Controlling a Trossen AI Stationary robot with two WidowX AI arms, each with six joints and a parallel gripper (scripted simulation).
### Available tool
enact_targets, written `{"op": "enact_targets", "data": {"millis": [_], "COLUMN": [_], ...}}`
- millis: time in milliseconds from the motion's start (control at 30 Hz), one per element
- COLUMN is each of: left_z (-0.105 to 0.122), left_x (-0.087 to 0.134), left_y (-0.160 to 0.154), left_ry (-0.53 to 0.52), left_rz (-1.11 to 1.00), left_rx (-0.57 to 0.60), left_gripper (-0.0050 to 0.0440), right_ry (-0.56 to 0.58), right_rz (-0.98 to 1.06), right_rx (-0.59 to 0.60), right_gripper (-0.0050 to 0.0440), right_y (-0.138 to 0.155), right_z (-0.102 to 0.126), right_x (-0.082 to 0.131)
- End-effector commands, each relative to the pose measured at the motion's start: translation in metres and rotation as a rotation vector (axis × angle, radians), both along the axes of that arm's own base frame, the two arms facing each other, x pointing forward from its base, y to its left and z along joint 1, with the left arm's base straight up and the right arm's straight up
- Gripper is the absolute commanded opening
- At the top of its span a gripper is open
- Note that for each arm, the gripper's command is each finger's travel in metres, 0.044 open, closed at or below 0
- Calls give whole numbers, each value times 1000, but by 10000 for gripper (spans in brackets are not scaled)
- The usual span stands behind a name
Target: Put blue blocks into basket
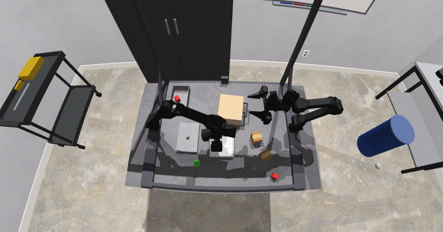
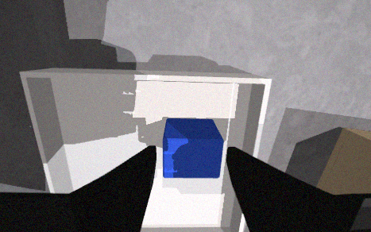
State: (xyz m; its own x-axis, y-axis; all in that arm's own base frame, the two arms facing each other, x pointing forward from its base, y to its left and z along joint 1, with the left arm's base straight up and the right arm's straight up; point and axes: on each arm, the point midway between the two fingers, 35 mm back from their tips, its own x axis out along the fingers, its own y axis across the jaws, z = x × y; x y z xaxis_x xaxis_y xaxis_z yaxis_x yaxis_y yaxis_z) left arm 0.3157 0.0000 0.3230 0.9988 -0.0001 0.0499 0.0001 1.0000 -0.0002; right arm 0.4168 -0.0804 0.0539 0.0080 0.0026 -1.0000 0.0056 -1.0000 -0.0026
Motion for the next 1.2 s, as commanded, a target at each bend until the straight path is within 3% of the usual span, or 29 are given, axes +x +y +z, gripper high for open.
{"op": "enact_targets", "data": {"millis": [0,200,400,600,633,700,733,800,900,1000,1067,1133,1167], "left_z": [9,9,9,9,9,9,9,9,9,9,9,9,9], "left_x": [-3,-3,-3,-3,-3,-3,-3,-3,-3,-3,-3,-3,-3], "left_y": [0,0,0,0,0,0,0,0,0,0,0,0,0], "left_ry": [-27,-27,-27,-27,-27,-27,-27,-27,-27,-27,-27,-27,-27], "left_rz": [0,0,0,0,0,0,0,0,0,0,0,0,0], "left_rx": [0,0,0,0,0,0,0,0,0,0,0,0,0], "left_gripper": [400,400,400,400,400,400,400,400,400,400,400,400,400], "right_ry": [-68,-68,-75,-35,-67,-67,-78,-83,-82,-42,-78,-31,-63], "right_rz": [-1,-1,-1,-1,-1,-1,-1,-1,-1,-1,-1,-1,-1], "right_rx": [-16,-16,-17,-10,-16,-16,-18,-19,-19,-11,-18,-9,-15], "right_gripper": [214,214,214,214,214,214,214,214,214,214,214,214,214], "right_y": [-1,-1,-1,0,-1,-1,-1,-1,-1,-1,0,0,0], "right_z": [24,24,40,22,37,37,56,66,77,74,94,72,83], "right_x": [8,8,8,5,8,8,8,8,7,7,5,5,2]}}
